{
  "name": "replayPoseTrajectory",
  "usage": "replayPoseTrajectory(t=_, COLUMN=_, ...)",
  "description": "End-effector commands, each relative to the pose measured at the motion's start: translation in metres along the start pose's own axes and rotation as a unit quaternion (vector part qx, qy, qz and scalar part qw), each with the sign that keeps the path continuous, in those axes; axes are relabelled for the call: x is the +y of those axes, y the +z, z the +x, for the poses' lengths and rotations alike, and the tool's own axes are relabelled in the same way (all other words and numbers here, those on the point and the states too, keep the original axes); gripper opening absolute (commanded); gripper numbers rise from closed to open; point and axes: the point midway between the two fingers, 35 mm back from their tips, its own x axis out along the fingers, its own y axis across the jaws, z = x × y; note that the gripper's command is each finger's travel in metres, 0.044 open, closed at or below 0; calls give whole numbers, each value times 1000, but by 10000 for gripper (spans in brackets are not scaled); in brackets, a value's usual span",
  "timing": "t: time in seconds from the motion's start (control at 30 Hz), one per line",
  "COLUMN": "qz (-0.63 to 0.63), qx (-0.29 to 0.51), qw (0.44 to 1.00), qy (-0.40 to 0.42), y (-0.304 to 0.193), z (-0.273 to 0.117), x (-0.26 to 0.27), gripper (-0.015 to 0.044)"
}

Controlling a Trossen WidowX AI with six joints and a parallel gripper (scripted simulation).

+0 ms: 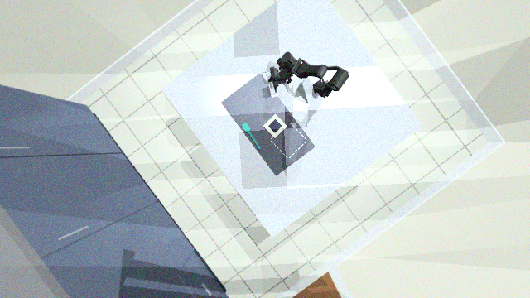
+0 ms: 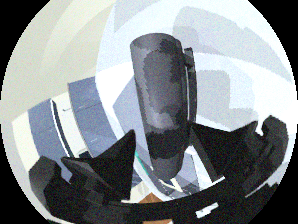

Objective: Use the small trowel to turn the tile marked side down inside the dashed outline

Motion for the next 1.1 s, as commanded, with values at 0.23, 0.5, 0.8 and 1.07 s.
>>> replayPoseTrajectory(t=0.23, qz=2, qx=0, qw=1000, qy=-1, y=-1, z=6, x=-1, gripper=162)
replayPoseTrajectory(t=0.5, qz=2, qx=0, qw=1000, qy=-1, y=-1, z=6, x=-1, gripper=109)
replayPoseTrajectory(t=0.8, qz=2, qx=0, qw=1000, qy=-1, y=-1, z=6, x=-1, gripper=49)
replayPoseTrajectory(t=1.07, qz=-1, qx=-3, qw=1000, qy=-1, y=1, z=1, x=6, gripper=0)
